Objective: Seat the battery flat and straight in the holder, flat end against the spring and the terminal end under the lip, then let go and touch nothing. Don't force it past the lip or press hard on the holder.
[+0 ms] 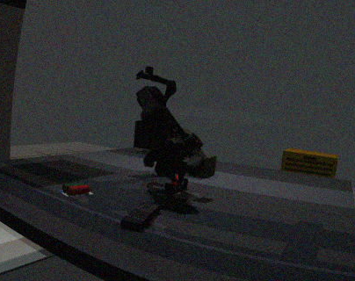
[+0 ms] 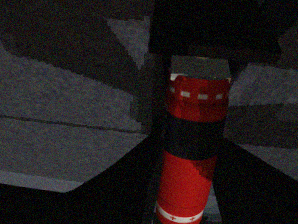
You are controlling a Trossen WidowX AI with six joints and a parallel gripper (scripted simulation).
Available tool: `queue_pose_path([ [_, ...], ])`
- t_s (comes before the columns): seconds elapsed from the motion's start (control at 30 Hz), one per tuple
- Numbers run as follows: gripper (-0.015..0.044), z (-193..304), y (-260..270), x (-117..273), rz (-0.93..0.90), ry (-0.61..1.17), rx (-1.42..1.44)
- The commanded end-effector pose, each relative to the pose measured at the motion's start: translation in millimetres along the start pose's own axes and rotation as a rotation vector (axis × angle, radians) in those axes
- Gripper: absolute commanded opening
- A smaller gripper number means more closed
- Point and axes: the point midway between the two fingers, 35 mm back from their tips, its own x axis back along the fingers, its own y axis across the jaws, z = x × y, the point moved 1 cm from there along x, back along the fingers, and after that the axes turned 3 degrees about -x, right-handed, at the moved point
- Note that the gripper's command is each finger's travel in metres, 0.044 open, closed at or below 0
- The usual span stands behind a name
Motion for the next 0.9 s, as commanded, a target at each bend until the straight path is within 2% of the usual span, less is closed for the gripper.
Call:
queue_pose_path([
  [0.0, 0.0075, -5.2, 0.7, 2.4, -0.003, -0.014, 0.003],
  [0.87, 0.0075, -9.0, 2.4, 2.2, -0.019, -0.104, 0.009],
])
